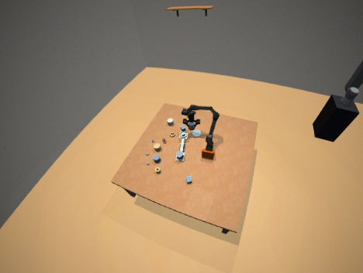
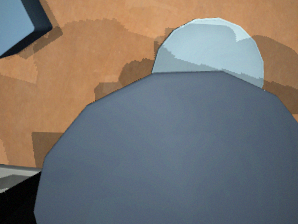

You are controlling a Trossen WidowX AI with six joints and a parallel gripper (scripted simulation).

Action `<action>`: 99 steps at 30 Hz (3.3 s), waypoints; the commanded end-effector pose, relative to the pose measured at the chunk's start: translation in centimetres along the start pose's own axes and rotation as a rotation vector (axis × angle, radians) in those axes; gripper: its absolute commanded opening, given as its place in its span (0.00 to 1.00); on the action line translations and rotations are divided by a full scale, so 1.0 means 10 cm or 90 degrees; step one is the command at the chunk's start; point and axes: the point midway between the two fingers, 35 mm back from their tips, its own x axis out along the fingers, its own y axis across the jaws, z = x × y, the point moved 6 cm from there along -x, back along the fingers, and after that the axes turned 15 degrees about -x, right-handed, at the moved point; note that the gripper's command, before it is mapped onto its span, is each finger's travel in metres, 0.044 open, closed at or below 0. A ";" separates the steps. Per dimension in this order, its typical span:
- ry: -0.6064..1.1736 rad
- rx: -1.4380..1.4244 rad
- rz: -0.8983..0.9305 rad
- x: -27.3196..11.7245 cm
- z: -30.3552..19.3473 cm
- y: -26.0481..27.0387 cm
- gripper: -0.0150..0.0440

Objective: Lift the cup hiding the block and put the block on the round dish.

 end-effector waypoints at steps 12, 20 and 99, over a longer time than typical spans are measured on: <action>0.000 0.027 -0.004 0.20 0.01 -0.80 0.25; -0.014 0.040 -0.015 0.27 -0.09 -1.18 0.25; -0.052 0.040 0.031 0.20 -0.13 -1.27 0.69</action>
